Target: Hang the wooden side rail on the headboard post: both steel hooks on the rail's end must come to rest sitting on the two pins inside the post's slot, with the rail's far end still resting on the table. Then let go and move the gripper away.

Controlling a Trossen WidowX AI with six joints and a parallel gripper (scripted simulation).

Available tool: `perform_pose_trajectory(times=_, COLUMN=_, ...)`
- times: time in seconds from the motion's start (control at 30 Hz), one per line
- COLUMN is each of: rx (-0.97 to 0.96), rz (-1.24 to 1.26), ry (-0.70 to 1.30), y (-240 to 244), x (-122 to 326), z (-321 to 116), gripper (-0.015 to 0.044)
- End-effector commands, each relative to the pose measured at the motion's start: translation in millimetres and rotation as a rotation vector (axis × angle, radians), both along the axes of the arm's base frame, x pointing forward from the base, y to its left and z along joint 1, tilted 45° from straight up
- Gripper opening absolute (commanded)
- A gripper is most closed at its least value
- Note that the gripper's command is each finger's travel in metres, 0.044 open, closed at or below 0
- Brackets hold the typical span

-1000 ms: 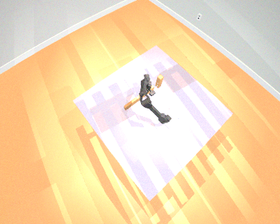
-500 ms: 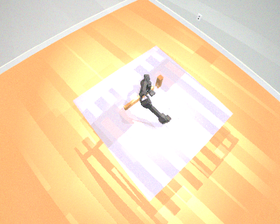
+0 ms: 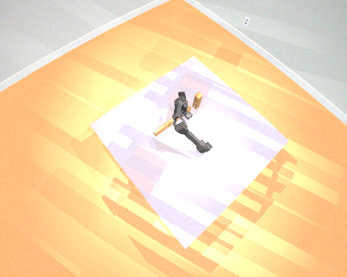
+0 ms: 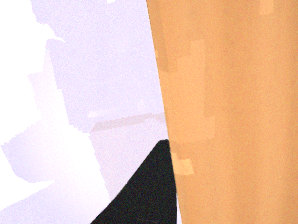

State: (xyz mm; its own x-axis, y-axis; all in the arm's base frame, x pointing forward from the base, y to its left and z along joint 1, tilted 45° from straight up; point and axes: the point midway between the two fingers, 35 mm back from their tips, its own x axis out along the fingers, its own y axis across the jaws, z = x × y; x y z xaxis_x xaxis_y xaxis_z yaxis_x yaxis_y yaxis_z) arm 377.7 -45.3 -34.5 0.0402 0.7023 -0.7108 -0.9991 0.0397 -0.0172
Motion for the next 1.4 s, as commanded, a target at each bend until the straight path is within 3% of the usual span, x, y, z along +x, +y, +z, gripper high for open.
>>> perform_pose_trajectory(times=0.0, rx=0.002, rz=0.000, ry=0.003, y=0.2, x=-3.0, z=0.0, gripper=0.0000)
perform_pose_trajectory(times=1.37, rx=0.002, rz=0.000, ry=0.003, y=-2.7, x=-3.9, z=2.9, gripper=0.0000)
